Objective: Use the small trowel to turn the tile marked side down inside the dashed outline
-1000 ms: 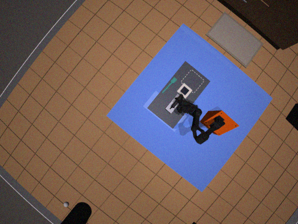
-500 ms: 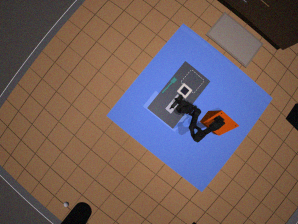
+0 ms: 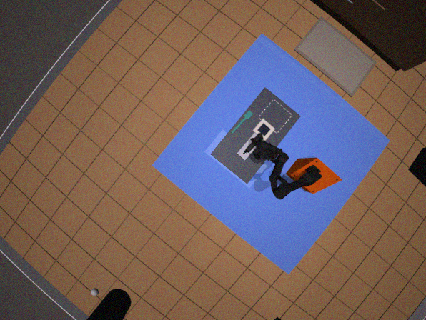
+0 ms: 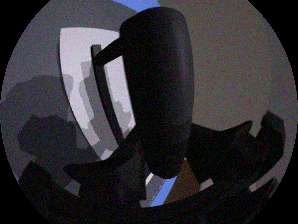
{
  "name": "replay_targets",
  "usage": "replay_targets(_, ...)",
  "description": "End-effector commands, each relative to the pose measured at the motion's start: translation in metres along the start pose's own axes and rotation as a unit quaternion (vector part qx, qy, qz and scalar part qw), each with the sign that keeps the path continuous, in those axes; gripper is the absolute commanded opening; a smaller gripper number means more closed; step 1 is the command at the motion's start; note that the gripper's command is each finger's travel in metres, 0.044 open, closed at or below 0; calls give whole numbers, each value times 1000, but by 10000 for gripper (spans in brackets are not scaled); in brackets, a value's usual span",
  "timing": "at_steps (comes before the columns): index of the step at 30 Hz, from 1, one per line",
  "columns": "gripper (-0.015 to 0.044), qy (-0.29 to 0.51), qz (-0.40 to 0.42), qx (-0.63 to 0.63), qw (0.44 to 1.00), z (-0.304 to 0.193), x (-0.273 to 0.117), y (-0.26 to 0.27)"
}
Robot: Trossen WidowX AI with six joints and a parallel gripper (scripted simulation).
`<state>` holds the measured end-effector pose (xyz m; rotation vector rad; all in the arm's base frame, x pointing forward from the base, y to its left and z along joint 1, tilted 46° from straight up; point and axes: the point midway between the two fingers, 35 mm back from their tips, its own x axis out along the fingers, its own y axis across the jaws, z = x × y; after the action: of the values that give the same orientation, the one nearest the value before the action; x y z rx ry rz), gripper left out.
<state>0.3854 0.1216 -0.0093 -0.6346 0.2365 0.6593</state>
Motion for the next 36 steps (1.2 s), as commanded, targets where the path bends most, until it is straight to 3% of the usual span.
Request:
replay_targets(1,0,1,-2,0,1000,-7,0,-2)
replay_targets(36,0,35,-2,-41,999,-39,-23,-28)
